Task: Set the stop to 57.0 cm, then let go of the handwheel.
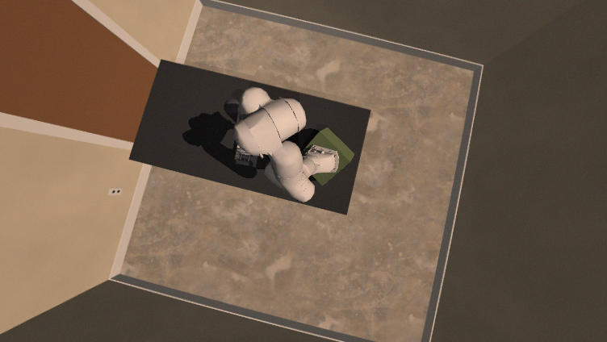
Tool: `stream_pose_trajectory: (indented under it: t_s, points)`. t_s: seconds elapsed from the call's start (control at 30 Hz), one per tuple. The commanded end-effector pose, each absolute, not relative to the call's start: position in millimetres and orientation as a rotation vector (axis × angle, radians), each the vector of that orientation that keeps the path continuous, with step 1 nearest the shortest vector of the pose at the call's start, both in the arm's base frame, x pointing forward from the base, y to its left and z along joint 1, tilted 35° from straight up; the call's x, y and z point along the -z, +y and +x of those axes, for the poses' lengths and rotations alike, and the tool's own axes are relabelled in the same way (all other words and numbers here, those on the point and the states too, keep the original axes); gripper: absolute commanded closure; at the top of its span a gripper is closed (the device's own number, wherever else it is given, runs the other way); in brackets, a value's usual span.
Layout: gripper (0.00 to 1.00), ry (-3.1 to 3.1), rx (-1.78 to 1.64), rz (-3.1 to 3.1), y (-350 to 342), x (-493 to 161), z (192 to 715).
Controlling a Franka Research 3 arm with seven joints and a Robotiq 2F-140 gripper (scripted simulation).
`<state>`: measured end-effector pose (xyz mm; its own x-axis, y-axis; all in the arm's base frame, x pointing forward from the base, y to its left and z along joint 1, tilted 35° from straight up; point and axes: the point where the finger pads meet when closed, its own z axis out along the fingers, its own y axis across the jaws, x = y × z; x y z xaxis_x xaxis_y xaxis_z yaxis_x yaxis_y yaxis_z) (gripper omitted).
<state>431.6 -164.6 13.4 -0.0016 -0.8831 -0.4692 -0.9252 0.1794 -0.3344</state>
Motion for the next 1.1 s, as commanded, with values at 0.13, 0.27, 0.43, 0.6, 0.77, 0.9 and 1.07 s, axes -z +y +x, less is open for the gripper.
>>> stream_pose_trajectory:
  t_s: [0.13,0.27,0.43,0.6,0.77,0.9,1.07]
  points:
    - [0.96,1.883,-0.092,-1.691,-165,-10,436]
    - [0.96,1.883,-0.092,-1.691,-164,-9,438]
    - [0.96,1.883,-0.092,-1.691,-164,-8,442]
    - [0.96,1.883,-0.092,-1.691,-163,-7,445]
    - [0.96,1.883,-0.092,-1.691,-163,-7,447]
    - [0.96,1.883,-0.092,-1.691,-163,-7,450]
    - [0.96,1.883,-0.092,-1.691,-163,-7,453]
